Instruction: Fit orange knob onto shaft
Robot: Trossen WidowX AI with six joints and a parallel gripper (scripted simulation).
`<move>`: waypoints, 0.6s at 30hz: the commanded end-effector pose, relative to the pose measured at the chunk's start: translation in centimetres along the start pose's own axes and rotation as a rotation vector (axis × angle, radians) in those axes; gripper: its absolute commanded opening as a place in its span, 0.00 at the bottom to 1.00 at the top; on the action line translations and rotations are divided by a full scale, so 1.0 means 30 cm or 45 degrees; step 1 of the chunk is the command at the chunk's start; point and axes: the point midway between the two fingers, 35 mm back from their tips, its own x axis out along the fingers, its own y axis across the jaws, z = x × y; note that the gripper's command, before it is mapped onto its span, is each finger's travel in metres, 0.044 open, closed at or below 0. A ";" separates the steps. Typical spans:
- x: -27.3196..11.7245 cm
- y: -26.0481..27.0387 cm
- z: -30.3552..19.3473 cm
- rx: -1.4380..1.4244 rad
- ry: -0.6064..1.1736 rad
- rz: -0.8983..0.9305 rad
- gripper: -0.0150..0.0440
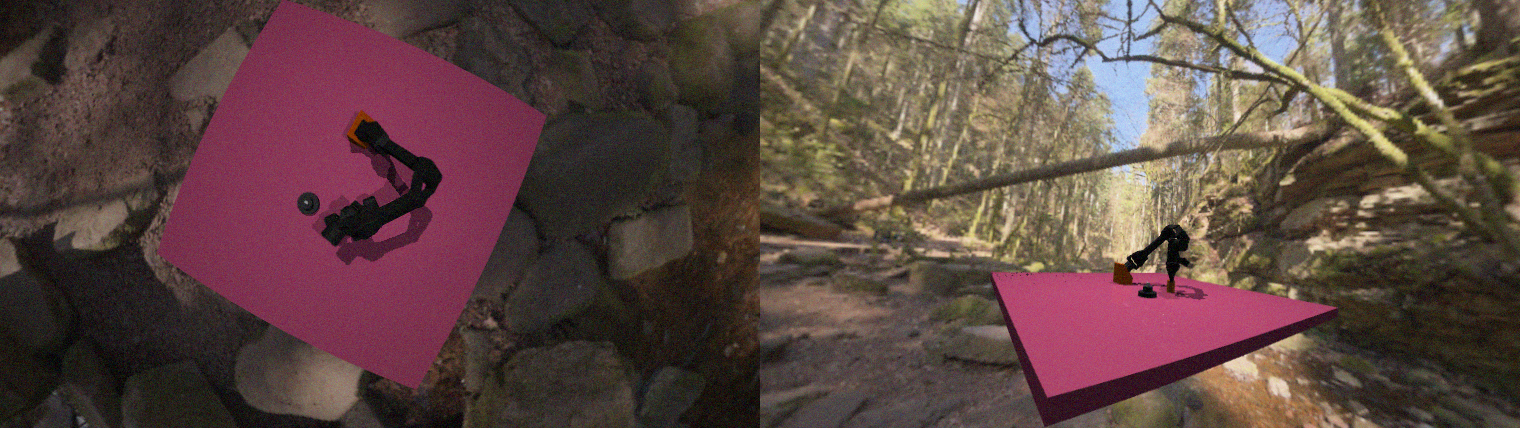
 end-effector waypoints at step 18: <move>0.111 0.002 0.000 0.006 -0.006 0.002 1.00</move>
